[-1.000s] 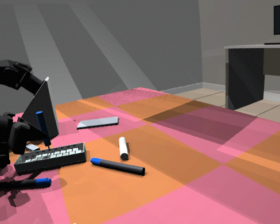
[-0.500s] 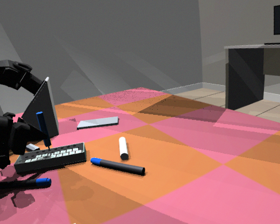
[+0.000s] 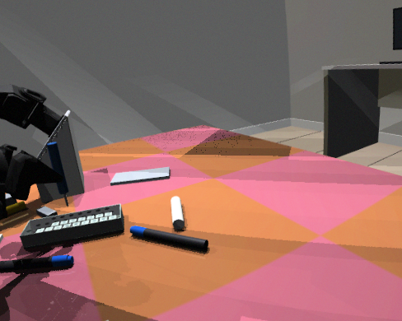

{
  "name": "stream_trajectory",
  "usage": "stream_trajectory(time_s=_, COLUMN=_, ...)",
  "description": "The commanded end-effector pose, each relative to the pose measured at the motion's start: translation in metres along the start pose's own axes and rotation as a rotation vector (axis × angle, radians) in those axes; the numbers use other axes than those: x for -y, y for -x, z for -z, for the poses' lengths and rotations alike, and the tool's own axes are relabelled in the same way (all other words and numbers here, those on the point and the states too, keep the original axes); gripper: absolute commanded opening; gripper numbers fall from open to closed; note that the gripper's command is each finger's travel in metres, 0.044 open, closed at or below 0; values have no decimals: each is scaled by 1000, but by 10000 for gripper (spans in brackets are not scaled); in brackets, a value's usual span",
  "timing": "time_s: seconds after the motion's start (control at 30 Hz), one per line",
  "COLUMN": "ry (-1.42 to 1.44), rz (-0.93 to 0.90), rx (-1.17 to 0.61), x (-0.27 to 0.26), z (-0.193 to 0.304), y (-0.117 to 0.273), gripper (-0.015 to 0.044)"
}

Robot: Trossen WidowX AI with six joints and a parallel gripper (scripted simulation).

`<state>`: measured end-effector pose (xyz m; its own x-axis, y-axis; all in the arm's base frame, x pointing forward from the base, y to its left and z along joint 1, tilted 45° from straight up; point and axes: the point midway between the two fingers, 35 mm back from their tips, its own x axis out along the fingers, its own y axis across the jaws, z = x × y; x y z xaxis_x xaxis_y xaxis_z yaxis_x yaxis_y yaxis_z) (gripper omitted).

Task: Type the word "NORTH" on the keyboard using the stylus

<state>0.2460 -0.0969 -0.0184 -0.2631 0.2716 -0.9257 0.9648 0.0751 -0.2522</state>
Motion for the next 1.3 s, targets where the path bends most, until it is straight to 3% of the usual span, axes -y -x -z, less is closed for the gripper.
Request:
stream_trajectory(time_s=0.0, ry=2, rz=-2, rx=1, x=0, z=0, y=0, gripper=64)
stream_trajectory(time_s=0.13, ry=0, rz=-2, rx=-1, x=-4, z=1, y=1, gripper=0)
stream_trajectory(time_s=0.77, ry=-9, rz=-2, rx=-7, x=-17, z=-13, y=-7, gripper=0)
stream_trajectory(time_s=0.87, ry=-9, rz=-2, rx=-7, x=-19, z=-15, y=-8, gripper=79)
stream_trajectory(time_s=1.27, ry=-9, rz=-2, rx=-7, x=-19, z=-19, y=-9, gripper=81)
